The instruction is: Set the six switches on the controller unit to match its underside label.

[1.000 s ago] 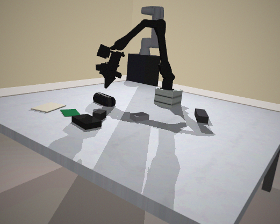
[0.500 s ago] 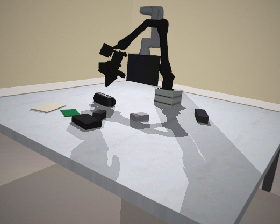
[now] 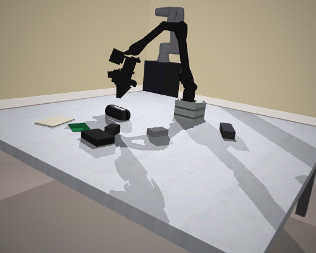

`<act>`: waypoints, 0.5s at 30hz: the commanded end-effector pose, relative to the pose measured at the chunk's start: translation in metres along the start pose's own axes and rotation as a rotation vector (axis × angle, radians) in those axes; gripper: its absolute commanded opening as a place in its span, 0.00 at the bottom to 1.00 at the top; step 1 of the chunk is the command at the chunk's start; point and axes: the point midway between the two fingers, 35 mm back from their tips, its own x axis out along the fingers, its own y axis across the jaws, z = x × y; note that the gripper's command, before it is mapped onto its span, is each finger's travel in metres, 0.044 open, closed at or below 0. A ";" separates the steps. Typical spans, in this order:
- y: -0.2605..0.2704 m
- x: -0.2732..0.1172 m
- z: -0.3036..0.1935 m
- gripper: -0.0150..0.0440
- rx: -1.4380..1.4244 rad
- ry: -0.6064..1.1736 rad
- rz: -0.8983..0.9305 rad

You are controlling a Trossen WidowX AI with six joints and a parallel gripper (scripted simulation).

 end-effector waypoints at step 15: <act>-0.038 0.013 0.026 1.00 1.299 0.206 -0.331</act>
